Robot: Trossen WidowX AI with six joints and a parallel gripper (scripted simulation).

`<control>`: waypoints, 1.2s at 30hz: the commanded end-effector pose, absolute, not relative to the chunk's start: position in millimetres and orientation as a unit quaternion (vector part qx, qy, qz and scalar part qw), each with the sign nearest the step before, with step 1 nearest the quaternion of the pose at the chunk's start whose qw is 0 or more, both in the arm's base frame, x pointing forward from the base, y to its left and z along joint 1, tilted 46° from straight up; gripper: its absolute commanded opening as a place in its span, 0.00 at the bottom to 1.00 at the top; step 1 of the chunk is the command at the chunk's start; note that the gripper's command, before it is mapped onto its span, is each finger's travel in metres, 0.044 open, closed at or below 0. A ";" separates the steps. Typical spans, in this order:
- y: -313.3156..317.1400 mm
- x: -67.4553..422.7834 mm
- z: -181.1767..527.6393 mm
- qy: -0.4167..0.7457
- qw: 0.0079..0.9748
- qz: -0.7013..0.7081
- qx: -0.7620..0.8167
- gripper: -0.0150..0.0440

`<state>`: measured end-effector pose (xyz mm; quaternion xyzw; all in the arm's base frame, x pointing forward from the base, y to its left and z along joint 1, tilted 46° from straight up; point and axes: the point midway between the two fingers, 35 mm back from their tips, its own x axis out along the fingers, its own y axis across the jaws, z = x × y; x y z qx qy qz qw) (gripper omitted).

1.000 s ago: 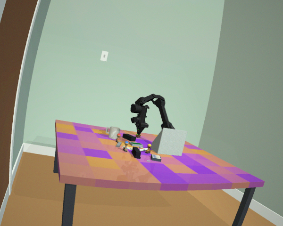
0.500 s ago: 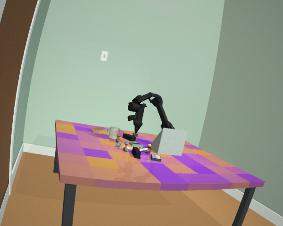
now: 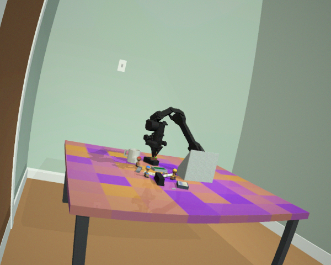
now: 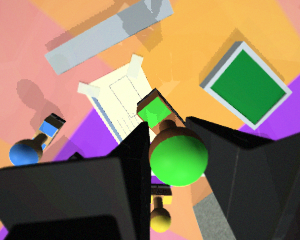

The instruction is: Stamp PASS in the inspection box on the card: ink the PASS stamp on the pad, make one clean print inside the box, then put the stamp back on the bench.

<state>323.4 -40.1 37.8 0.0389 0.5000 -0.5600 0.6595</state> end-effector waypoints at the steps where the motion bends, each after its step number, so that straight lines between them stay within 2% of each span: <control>1: -31.1 338.5 21.9 0.461 0.655 -0.592 0.085 0.25; 36: -40.2 342.0 4.9 0.446 0.655 -0.601 0.099 0.25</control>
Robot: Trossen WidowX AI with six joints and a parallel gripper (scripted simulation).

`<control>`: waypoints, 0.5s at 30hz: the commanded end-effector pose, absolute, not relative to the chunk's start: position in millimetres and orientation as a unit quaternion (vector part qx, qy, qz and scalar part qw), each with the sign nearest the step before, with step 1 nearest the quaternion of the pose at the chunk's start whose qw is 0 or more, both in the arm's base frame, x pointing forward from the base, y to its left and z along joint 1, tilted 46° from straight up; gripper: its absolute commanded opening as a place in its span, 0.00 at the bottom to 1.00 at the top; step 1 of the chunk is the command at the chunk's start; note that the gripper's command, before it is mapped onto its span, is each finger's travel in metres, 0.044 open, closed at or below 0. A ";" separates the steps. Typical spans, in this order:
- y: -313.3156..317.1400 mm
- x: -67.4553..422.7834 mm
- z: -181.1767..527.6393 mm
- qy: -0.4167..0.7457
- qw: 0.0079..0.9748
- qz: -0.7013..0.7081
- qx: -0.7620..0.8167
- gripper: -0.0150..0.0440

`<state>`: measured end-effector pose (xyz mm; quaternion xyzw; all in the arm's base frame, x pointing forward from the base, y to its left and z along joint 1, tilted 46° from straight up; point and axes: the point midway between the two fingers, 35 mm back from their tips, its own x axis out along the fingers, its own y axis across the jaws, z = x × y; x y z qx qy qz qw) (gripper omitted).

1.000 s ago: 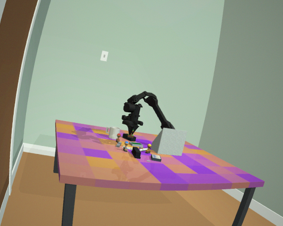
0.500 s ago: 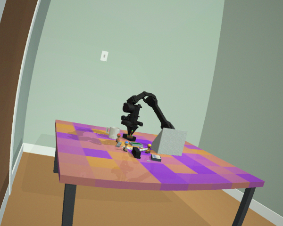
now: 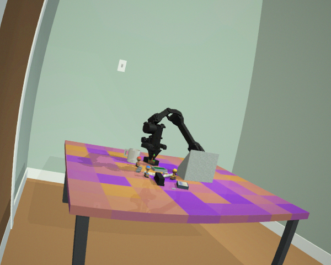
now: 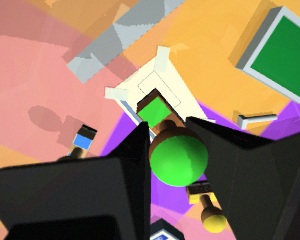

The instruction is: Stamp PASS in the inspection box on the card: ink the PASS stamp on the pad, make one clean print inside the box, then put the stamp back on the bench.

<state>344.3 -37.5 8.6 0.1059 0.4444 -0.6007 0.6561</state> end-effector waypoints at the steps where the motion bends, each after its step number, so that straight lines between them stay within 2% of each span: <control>1: -40.6 341.9 4.4 0.446 0.655 -0.601 0.099 0.25; 15: -47.2 341.0 -2.2 0.446 0.656 -0.601 0.099 0.25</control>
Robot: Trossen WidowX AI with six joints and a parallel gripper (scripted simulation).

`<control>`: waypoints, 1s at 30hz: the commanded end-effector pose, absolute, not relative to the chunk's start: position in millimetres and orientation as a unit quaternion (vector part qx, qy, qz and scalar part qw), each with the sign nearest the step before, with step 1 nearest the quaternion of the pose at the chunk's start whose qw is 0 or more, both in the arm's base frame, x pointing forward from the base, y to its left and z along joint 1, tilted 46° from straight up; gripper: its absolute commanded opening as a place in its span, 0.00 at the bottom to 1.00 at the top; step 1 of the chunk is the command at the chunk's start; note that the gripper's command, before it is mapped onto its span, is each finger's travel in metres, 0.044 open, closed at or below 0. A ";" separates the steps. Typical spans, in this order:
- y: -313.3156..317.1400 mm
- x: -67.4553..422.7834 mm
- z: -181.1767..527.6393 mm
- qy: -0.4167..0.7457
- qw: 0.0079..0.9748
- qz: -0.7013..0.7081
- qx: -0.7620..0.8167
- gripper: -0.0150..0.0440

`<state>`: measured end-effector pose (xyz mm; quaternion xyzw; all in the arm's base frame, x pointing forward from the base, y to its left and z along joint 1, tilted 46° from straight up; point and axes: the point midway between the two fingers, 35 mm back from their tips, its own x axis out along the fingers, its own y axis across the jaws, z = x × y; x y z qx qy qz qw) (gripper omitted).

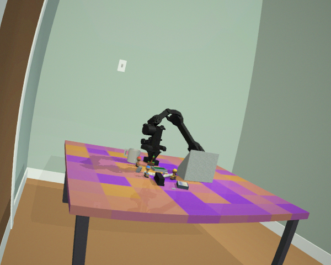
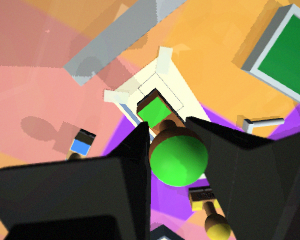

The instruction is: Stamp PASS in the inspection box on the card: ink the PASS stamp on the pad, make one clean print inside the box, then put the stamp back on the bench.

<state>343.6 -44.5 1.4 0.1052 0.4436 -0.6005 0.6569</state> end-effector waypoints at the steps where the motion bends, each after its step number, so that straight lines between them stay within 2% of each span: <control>1: -47.7 340.9 -2.7 0.446 0.656 -0.601 0.099 0.25; 30: -61.3 338.0 -15.9 0.444 0.657 -0.601 0.097 0.25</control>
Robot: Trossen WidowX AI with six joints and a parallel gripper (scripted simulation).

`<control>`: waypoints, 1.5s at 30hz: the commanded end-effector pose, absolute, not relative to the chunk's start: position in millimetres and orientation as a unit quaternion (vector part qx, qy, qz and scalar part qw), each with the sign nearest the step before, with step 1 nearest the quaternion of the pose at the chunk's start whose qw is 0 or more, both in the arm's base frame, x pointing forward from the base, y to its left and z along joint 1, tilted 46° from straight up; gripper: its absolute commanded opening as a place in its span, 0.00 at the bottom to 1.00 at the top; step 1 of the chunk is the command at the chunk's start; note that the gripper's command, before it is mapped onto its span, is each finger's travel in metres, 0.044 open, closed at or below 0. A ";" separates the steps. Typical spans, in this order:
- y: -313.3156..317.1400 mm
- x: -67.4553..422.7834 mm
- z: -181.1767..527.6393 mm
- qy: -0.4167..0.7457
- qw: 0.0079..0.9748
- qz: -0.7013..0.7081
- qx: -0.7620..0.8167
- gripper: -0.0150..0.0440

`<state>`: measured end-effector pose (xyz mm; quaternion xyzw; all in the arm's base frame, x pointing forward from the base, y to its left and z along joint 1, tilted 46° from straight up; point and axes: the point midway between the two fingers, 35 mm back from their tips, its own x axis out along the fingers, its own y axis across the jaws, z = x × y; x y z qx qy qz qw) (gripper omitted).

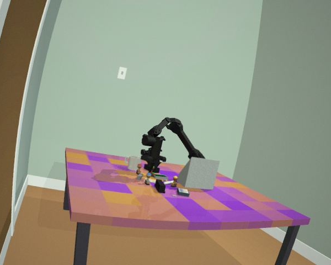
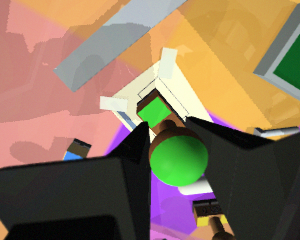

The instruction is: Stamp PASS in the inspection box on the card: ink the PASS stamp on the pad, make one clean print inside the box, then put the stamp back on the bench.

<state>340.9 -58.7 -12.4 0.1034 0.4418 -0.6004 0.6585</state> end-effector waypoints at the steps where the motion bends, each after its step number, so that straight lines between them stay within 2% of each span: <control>1: -61.8 337.8 -16.3 0.444 0.657 -0.601 0.097 0.25; 45: -75.7 333.5 -29.0 0.442 0.658 -0.602 0.095 0.25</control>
